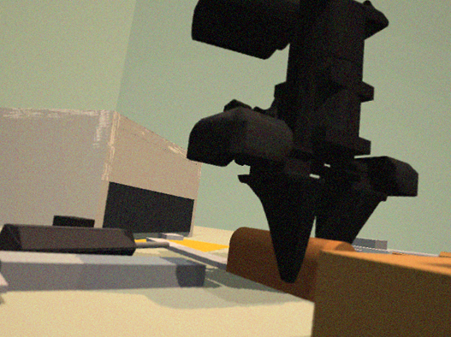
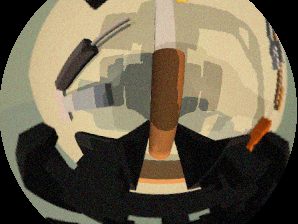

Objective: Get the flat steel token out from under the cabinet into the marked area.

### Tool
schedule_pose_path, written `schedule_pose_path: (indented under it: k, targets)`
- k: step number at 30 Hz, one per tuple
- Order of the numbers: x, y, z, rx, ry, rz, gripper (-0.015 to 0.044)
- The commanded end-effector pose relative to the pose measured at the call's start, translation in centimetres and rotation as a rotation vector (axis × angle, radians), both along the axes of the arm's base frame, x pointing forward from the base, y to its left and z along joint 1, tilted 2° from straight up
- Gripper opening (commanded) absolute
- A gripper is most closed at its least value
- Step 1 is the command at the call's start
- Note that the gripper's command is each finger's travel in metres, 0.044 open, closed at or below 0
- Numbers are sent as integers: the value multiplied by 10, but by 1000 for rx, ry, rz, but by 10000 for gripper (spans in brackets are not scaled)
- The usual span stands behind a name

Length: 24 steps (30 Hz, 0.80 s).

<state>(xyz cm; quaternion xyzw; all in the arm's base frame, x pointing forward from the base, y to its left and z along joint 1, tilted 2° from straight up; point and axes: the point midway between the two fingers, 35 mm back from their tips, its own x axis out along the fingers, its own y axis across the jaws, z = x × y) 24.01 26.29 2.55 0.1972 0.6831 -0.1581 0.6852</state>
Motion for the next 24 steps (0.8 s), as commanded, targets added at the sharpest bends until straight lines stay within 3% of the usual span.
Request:
schedule_pose_path:
  k: [1,24]
  targets:
    - [8,-4,0,2,-3,1,0]
    - [44,-24,0,-1,-6,5,0]
